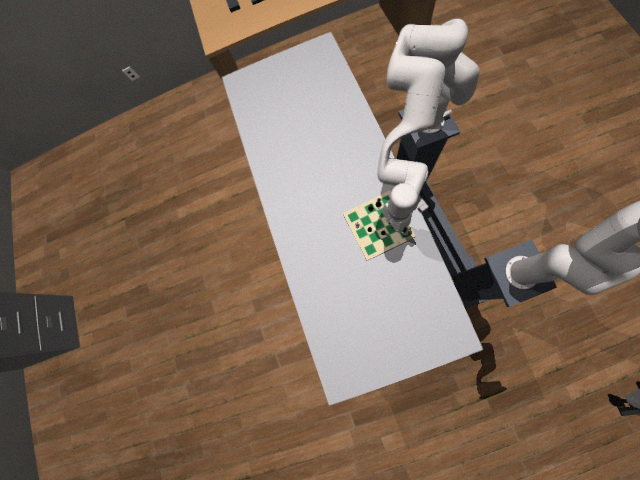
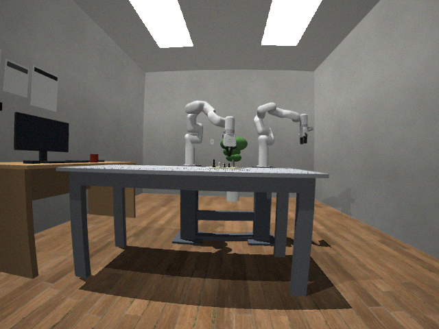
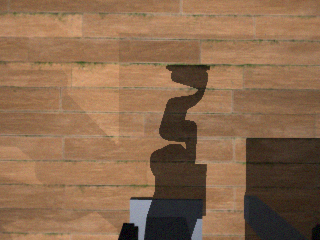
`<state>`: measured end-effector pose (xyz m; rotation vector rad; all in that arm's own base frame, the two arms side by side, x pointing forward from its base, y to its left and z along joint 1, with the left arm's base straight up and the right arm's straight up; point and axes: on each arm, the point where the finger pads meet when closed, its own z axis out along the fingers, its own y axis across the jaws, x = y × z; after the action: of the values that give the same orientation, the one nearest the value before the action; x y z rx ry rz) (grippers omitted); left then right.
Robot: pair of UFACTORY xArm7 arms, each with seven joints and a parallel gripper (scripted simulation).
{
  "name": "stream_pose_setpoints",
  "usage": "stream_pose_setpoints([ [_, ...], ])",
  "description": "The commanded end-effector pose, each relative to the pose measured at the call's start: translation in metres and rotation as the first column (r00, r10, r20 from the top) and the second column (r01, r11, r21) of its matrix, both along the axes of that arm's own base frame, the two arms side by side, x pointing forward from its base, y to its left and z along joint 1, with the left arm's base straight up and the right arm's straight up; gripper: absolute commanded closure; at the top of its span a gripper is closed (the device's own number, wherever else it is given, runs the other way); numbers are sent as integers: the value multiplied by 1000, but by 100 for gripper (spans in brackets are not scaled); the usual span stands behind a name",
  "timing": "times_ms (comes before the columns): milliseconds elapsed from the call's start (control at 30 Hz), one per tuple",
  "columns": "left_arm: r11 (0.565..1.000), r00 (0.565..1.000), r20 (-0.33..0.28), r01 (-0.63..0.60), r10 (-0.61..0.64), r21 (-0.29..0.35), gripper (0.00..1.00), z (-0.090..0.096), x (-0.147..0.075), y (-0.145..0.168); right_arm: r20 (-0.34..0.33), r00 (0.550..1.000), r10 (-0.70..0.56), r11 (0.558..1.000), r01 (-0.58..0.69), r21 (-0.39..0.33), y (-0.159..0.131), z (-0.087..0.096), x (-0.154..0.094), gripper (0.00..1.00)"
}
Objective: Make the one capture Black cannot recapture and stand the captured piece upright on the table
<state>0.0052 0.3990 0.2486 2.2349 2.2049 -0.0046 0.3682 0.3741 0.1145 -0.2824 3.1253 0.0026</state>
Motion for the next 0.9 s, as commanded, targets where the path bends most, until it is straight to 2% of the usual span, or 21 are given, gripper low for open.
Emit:
stream_pose_setpoints([
  [0, 1000, 1000, 1, 0, 0, 4, 0, 1, 0, 1, 0, 1000, -1, 1000, 1, 0, -1, 18, 0, 100],
  [367, 1000, 1000, 1, 0, 0, 4, 0, 1, 0, 1, -1, 1000, -2, 1000, 2, 1, -1, 19, 2, 100],
  [400, 1000, 1000, 1, 0, 0, 4, 0, 1, 0, 1, -1, 1000, -11, 1000, 11, 3, -2, 19, 9, 100],
  [467, 1000, 1000, 1, 0, 0, 4, 0, 1, 0, 1, -5, 999, -53, 999, 53, 9, -9, 21, 43, 100],
  [600, 1000, 1000, 1, 0, 0, 4, 0, 1, 0, 1, -6, 996, -85, 996, 85, 12, -16, 21, 68, 100],
  [667, 1000, 1000, 1, 0, 0, 4, 0, 1, 0, 1, -6, 996, -85, 996, 85, 12, -16, 21, 68, 100],
  [700, 1000, 1000, 1, 0, 0, 4, 0, 1, 0, 1, -7, 993, -115, 993, 115, 13, -25, 20, 91, 100],
  [867, 1000, 1000, 1, 0, 0, 4, 0, 1, 0, 1, -6, 988, -155, 988, 155, 11, -40, 19, 122, 100],
])
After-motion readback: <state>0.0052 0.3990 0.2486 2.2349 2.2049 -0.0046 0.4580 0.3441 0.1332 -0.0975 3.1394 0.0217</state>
